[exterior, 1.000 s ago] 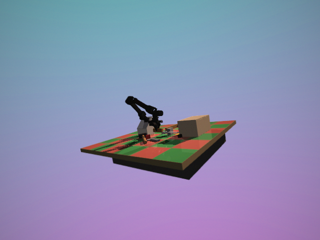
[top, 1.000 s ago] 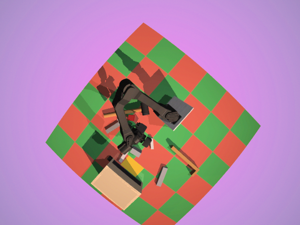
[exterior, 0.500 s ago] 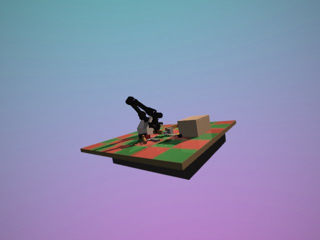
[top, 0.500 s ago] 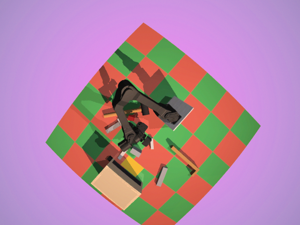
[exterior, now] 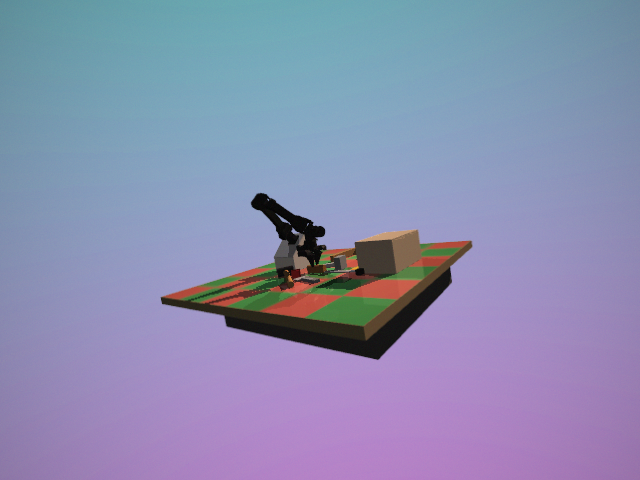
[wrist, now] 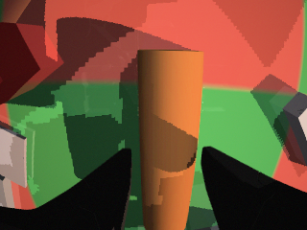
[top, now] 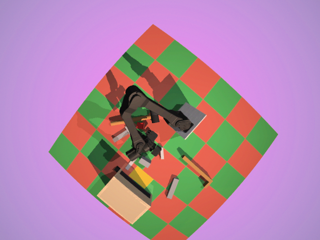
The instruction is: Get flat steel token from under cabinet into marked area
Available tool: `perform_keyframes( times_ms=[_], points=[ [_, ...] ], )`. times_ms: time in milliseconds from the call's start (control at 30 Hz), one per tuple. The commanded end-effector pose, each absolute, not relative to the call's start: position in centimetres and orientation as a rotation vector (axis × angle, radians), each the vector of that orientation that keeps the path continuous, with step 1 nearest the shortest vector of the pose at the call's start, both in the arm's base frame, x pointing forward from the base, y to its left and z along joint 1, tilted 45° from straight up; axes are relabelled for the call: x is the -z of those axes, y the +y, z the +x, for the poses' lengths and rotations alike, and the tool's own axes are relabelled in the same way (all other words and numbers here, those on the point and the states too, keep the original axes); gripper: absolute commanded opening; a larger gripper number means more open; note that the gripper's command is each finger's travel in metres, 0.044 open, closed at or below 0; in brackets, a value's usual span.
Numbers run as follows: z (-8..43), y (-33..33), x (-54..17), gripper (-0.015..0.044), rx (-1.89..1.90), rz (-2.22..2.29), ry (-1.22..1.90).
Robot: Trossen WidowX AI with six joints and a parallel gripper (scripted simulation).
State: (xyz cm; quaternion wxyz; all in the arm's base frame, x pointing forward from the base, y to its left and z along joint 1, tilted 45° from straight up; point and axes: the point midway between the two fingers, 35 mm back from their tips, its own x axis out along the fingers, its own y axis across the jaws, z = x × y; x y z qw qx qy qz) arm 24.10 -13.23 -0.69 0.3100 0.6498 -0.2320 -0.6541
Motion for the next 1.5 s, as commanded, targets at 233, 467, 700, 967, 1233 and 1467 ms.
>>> perform_keyframes(
  times_ms=[233, 467, 700, 967, 1233, 1467],
  points=[
    [24.1, -13.4, 0.9, 0.0270, 1.723, 1.722, -0.612],
    [24.5, -15.1, 2.2, 0.0270, 1.722, 1.728, -0.622],
    [24.2, -15.2, 2.2, 0.0270, 1.723, 1.728, -0.623],
    [23.0, -15.3, 2.6, 0.0270, 1.724, 1.723, -0.617],
    [23.0, -15.4, 2.5, 0.0191, 1.721, 1.722, -0.625],
    [23.0, -15.4, 2.5, 0.0125, 1.721, 1.722, -0.625]
  ],
)
